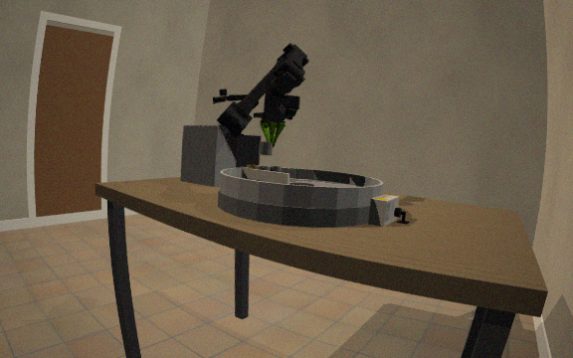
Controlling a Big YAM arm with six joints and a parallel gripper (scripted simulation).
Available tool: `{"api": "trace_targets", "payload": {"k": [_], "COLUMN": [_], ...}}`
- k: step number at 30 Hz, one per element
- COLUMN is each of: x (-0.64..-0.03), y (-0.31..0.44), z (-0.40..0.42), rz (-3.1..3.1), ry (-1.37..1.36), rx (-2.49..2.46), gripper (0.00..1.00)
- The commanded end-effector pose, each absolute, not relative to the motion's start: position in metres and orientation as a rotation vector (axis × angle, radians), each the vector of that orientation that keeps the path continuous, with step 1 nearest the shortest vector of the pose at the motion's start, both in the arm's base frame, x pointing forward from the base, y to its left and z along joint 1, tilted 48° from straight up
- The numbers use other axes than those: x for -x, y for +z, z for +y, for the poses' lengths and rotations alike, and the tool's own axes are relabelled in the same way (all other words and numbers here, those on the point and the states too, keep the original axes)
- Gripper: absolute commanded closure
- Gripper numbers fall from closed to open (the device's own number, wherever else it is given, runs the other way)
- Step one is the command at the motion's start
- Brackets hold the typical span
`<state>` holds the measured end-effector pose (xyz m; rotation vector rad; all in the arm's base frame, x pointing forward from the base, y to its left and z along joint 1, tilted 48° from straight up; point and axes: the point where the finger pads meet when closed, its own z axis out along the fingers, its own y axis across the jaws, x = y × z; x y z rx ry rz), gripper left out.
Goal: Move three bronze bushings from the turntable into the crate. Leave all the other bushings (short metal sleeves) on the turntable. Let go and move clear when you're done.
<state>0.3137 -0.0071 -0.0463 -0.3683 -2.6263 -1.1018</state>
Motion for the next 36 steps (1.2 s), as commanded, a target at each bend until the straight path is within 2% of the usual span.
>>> {"api": "trace_targets", "payload": {"k": [1, 8, 15, 36], "x": [-0.320, -0.321, -0.348, -0.488], "y": [-0.046, -0.046, -0.050, -0.093], "z": [-0.011, -0.011, -0.010, -0.031], "rz": [-2.651, -2.651, -2.646, -2.643], "ry": [-1.101, -1.101, -1.097, -1.105], "rx": [0.353, 0.353, 0.353, 0.389], "gripper": [1.00, 1.00, 1.00, 1.00]}}
